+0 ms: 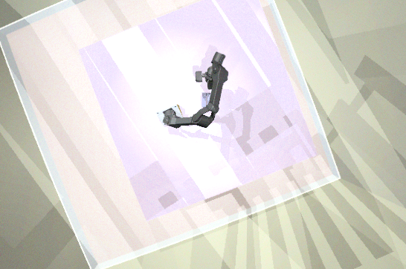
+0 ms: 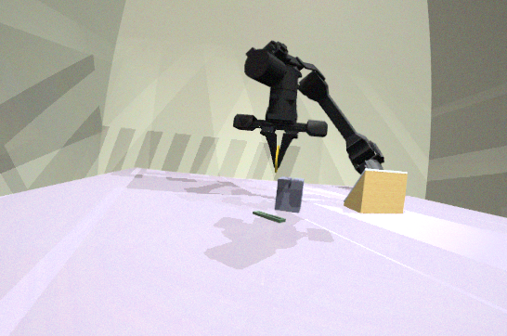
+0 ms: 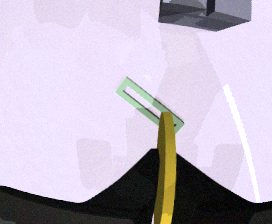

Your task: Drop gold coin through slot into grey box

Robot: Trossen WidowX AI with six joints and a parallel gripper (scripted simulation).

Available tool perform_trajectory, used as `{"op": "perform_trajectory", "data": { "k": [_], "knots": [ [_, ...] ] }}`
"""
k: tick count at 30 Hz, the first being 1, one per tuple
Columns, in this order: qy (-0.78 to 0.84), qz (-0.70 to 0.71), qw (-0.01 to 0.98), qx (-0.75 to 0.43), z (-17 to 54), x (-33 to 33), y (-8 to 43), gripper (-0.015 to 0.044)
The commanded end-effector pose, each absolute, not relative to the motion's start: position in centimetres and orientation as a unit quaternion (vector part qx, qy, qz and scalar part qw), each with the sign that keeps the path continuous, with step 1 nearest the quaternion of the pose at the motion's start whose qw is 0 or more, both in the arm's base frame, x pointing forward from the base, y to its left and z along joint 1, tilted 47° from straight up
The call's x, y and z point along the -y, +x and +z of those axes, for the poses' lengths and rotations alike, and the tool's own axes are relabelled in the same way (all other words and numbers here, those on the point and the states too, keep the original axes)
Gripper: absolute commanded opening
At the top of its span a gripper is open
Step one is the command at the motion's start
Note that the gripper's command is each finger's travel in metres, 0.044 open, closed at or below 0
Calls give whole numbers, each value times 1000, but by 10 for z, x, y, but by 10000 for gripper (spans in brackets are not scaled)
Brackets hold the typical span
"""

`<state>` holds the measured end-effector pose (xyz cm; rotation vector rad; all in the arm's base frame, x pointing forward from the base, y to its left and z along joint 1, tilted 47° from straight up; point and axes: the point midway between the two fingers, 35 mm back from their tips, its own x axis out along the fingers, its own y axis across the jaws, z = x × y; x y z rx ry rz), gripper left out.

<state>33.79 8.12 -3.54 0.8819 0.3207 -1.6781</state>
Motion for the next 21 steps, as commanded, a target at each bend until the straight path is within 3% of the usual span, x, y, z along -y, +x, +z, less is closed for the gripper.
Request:
{"op": "perform_trajectory", "data": {
  "k": [1, 21],
  "knots": [
    [396, -720, 558, -113, -36, -81, 337, 0],
    [395, -721, 558, -113, -6, -61, 318, 0]
  ]
}}
